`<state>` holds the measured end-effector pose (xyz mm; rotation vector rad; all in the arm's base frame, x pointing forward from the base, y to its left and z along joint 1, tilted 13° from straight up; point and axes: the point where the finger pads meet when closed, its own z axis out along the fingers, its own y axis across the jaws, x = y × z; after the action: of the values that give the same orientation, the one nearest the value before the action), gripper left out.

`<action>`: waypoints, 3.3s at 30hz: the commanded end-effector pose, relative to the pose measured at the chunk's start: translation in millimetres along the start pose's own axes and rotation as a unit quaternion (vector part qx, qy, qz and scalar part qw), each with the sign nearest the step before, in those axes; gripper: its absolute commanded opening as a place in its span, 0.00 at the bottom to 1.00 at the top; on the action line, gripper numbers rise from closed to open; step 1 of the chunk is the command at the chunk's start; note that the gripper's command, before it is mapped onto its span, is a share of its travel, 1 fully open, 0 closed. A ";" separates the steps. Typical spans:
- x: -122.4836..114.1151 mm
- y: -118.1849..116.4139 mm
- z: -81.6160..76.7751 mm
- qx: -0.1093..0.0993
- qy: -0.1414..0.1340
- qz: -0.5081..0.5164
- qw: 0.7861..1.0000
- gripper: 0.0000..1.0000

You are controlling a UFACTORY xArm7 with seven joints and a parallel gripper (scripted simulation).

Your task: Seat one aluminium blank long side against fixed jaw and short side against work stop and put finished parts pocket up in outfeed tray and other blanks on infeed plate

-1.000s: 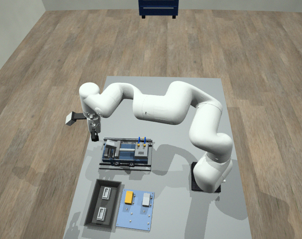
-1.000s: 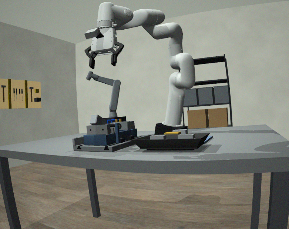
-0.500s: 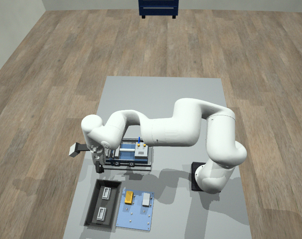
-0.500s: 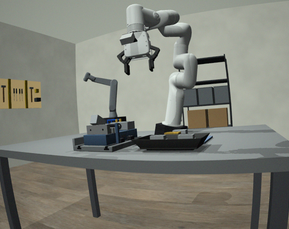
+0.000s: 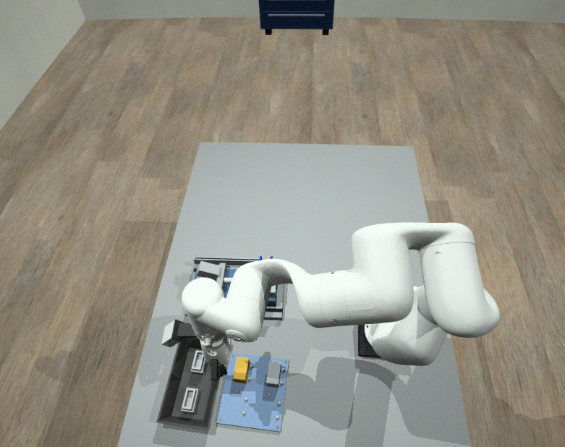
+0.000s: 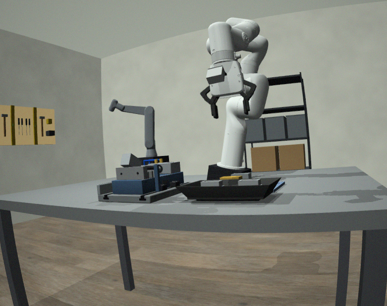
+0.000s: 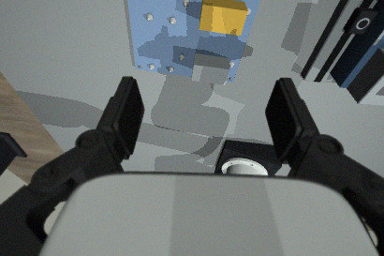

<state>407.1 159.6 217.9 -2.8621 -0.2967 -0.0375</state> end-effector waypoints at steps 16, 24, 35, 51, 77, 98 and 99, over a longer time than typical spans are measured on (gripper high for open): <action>-47.9 -29.7 29.0 -0.014 -0.012 0.030 0.999 0.00; -47.9 -29.7 29.0 -0.014 -0.012 0.030 0.999 0.00; -47.9 -29.7 29.0 -0.014 -0.012 0.030 0.999 0.00; -47.9 -29.6 30.0 -0.014 -0.012 0.030 0.999 0.00; -48.2 -28.2 62.7 -0.014 -0.012 0.030 0.999 0.00; -48.4 -26.7 94.8 -0.014 -0.012 0.030 0.999 0.00; -48.4 -26.7 95.6 -0.014 -0.012 0.030 0.999 0.00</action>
<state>352.6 199.7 131.2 -2.8990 -0.2162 0.0105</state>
